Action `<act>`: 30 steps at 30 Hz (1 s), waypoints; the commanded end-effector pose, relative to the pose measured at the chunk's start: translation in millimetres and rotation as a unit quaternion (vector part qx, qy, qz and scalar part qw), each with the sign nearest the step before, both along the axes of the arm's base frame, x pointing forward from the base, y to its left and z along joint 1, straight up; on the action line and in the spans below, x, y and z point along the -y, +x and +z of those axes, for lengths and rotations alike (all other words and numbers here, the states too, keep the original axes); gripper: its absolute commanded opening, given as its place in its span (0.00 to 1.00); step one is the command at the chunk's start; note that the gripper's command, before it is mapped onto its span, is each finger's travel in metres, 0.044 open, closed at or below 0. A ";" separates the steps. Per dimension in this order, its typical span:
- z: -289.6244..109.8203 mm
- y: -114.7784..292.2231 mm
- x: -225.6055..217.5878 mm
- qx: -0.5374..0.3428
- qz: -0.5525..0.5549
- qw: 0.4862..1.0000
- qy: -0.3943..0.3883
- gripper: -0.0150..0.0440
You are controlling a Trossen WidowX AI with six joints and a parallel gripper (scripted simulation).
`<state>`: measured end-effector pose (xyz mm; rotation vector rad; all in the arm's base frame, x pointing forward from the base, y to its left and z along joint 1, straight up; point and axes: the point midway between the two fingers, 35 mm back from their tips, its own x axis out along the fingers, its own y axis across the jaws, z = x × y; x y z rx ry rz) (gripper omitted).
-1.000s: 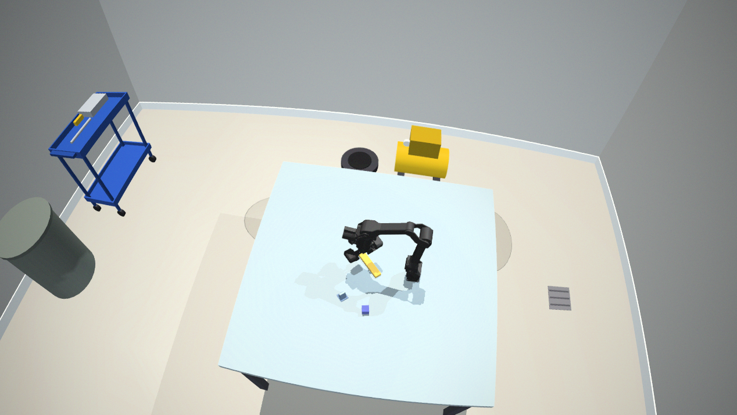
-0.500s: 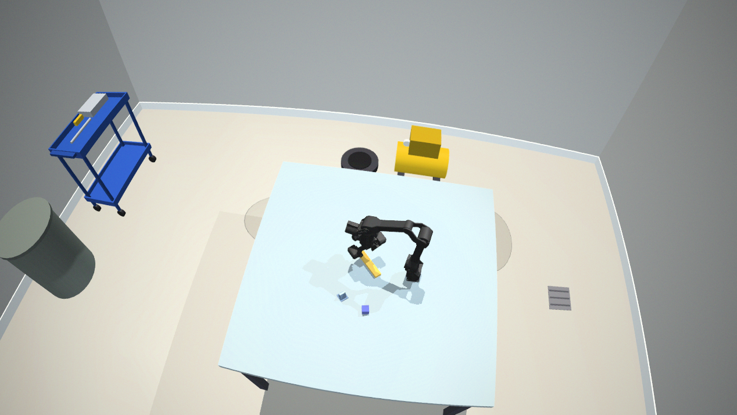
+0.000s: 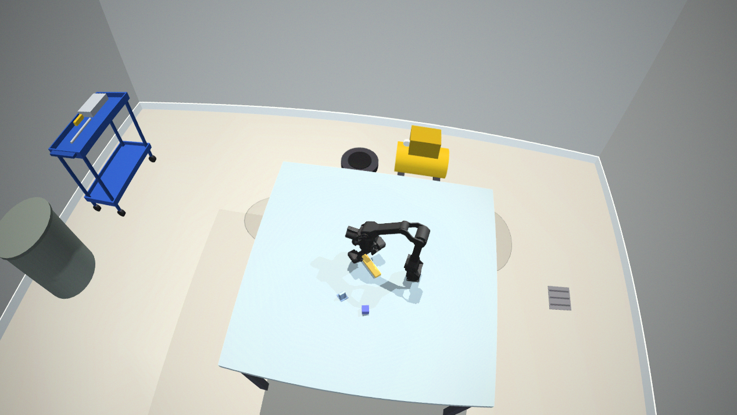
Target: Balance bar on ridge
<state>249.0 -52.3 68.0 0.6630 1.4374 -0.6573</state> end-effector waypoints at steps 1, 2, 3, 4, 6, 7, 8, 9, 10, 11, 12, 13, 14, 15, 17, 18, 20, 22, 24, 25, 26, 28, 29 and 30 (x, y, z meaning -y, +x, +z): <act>-6.5 -0.8 -0.5 -0.003 0.002 1.000 0.002 0.79; -8.2 -0.7 -0.5 -0.003 0.002 1.000 0.002 0.79; -9.8 -0.7 -0.5 -0.003 0.002 1.000 0.002 0.79; -11.5 -0.7 -0.5 -0.003 0.002 1.000 0.002 0.79; -14.7 -0.7 -0.5 -0.003 0.002 1.000 0.002 0.79; -16.4 -0.7 -0.5 -0.003 0.002 1.000 0.002 0.79; -18.0 -0.7 -0.5 -0.003 0.002 1.000 0.002 0.79; -19.6 -0.7 -0.5 -0.003 0.002 1.000 0.002 0.79; -21.0 -0.8 -0.5 -0.003 0.002 1.000 0.002 0.79; -21.8 -0.8 -0.5 -0.003 0.002 1.000 0.002 0.79; -22.0 -0.8 -0.5 -0.003 0.002 1.000 0.002 0.79; -22.0 -0.8 -0.5 -0.003 0.002 1.000 0.002 0.79; -22.0 -0.8 -0.5 -0.003 0.002 1.000 0.002 0.79; -22.0 -0.8 -0.5 -0.003 0.002 1.000 0.002 0.79; -22.0 -0.8 -0.5 -0.003 0.002 1.000 0.002 0.79; -22.0 -0.8 -0.5 -0.003 0.002 1.000 0.002 0.79; -22.0 -0.8 -0.5 -0.003 0.002 1.000 0.002 0.79; -22.0 -0.8 -0.5 -0.003 0.002 1.000 0.002 0.79; -21.8 -1.0 -0.2 -0.003 0.000 1.000 0.001 0.74; -21.8 -1.0 -0.2 -0.003 0.000 1.000 0.001 0.70; -21.8 -1.0 -0.2 -0.003 0.000 1.000 0.001 0.65; -21.8 -1.0 -0.2 -0.003 0.000 1.000 0.001 0.57; -21.8 -1.0 -0.2 -0.003 0.000 1.000 0.001 0.52; -21.8 -1.0 -0.2 -0.003 0.000 1.000 0.001 0.51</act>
